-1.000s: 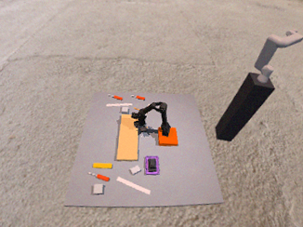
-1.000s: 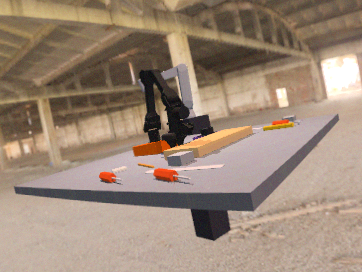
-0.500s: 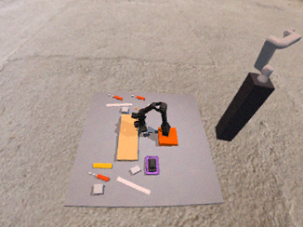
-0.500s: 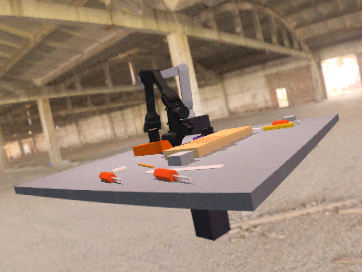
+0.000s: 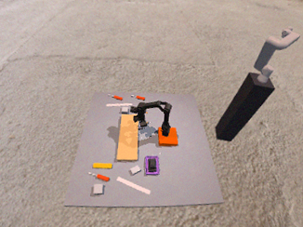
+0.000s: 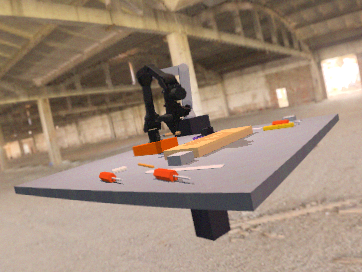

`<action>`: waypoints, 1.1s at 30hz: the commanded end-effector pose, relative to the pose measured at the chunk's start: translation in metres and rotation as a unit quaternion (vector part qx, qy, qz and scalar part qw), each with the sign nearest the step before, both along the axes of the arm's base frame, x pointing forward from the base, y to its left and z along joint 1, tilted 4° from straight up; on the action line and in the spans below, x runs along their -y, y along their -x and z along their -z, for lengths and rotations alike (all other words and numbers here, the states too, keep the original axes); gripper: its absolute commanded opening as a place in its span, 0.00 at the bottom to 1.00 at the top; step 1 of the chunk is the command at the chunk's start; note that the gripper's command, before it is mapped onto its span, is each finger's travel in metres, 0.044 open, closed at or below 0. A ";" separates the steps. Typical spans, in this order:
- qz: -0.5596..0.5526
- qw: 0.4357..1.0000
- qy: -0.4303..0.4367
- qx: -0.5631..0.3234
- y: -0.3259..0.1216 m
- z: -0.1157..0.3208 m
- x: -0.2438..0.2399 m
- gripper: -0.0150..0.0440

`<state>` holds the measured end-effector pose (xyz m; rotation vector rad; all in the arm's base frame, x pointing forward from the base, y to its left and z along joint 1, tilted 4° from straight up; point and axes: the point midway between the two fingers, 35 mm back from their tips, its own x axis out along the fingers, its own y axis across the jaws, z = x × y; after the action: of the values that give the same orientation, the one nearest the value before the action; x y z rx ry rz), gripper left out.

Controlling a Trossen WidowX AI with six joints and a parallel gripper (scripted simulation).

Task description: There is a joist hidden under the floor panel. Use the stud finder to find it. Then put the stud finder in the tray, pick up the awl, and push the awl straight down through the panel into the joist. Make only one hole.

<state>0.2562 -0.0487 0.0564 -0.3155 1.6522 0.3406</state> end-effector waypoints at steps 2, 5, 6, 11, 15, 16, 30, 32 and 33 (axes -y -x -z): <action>0.001 1.000 0.002 0.004 0.002 -0.032 0.000 0.25; 0.001 1.000 0.002 0.004 0.003 -0.037 0.000 0.25; 0.001 1.000 0.002 0.004 0.003 -0.036 0.000 0.25; 0.015 0.998 -0.025 0.052 -0.016 -0.022 -0.007 0.25; 0.028 0.993 -0.055 0.103 -0.035 -0.013 -0.015 0.25; 0.031 0.991 -0.063 0.116 -0.040 -0.011 -0.017 0.25; 0.053 0.942 -0.179 0.280 -0.095 -0.005 -0.041 0.25; 0.053 0.932 -0.196 0.301 -0.101 -0.006 -0.045 0.25; 0.052 0.927 -0.204 0.311 -0.104 -0.007 -0.046 0.25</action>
<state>0.3537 -0.0070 0.0614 -0.0376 1.0000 0.4200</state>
